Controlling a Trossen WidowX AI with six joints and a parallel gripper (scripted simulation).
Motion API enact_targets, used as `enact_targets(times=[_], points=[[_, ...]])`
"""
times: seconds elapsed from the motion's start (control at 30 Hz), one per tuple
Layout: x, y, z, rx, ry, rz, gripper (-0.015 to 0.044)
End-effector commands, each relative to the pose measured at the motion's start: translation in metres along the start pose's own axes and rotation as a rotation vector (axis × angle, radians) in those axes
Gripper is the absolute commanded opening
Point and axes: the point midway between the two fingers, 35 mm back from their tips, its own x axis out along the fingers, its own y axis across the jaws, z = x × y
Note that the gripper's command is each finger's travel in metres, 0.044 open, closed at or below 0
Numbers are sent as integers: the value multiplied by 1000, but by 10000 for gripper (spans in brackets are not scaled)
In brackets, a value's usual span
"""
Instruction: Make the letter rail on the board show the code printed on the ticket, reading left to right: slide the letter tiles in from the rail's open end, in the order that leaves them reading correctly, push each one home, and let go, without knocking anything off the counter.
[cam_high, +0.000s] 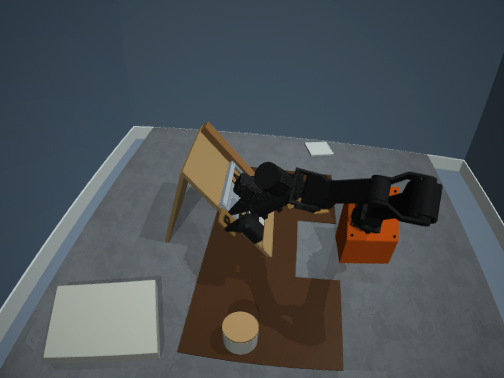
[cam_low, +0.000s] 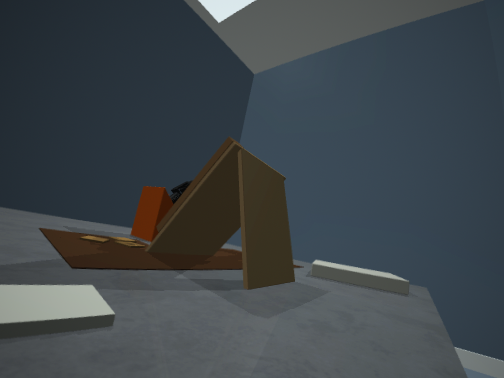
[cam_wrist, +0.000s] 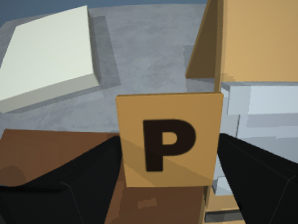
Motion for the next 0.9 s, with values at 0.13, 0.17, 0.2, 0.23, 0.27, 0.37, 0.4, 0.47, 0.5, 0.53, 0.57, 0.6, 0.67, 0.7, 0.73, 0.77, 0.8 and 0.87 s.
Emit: enact_targets(times=[0.13,0.17,0.2,0.23,0.27,0.37,0.4,0.47,0.5,0.53,0.57,0.6,0.67,0.7,0.73,0.77,0.8,0.87], points=[[1,-6,-3,0,9,-1,0],[1,-7,-3,0,9,-1,0],[1,-7,-3,0,9,-1,0],[1,-8,-3,0,9,-1,0],[1,-8,-3,0,9,-1,0],[1,-10,-3,0,9,-1,0],[1,-10,-3,0,9,-1,0],[1,-11,-3,0,9,-1,0],[1,-12,-3,0,9,-1,0],[1,-12,-3,0,9,-1,0],[1,-13,-3,0,9,-1,0],[1,-13,-3,0,9,-1,0],[1,-14,-3,0,9,-1,0],[1,-15,-3,0,9,-1,0],[1,-15,-3,0,9,-1,0],[1,-16,-3,0,9,-1,0],[1,-16,-3,-1,9,-1,0],[1,-17,-3,-1,9,-1,0]])
